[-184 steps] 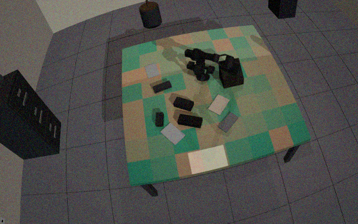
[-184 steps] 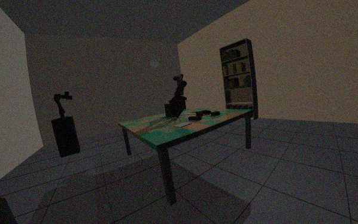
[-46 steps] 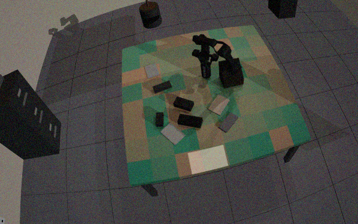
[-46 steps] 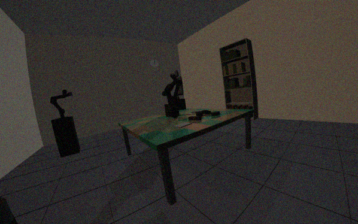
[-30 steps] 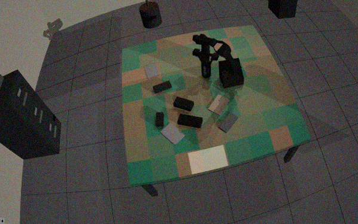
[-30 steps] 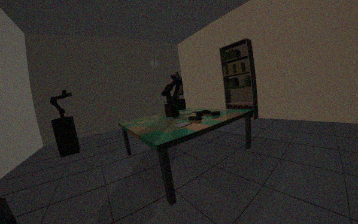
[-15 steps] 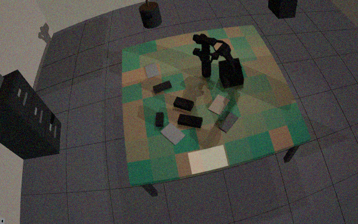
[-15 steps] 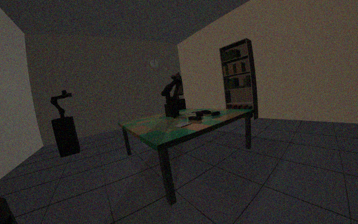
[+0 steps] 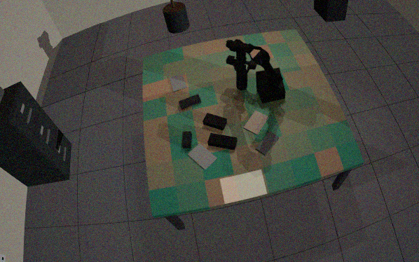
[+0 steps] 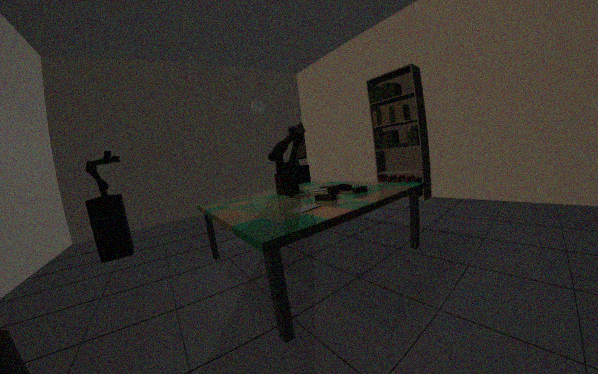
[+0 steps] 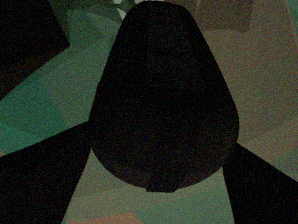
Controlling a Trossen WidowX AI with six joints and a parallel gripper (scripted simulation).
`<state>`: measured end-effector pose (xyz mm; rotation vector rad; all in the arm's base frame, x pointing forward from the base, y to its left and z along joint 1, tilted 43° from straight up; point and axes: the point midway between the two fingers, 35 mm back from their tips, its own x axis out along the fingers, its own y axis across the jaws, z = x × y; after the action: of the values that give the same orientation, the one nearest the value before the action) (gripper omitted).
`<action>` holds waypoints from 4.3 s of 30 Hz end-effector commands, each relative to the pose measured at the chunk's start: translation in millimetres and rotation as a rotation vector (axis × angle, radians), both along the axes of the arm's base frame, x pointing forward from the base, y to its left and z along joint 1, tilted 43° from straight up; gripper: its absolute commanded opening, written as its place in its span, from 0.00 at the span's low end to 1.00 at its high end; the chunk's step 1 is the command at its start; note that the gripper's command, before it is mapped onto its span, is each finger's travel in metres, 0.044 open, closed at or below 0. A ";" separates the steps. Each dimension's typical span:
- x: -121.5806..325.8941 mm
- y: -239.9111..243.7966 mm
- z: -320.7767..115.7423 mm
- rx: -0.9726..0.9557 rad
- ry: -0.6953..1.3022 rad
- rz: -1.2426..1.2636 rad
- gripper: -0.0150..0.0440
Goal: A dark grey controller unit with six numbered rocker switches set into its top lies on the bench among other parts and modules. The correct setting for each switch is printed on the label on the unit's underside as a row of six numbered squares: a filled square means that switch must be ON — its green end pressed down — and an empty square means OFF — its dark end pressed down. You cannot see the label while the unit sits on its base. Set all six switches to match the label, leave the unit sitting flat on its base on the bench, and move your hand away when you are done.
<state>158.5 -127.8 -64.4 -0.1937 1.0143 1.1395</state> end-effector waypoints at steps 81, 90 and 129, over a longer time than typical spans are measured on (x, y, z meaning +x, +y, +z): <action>-33.1 -2.9 -61.6 0.007 0.010 0.012 0.83; -35.5 -1.9 -68.3 0.007 0.010 0.012 0.83; -43.6 6.6 -97.1 0.006 0.010 0.012 0.83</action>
<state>117.4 -127.9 -159.9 -0.2015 1.0318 1.1424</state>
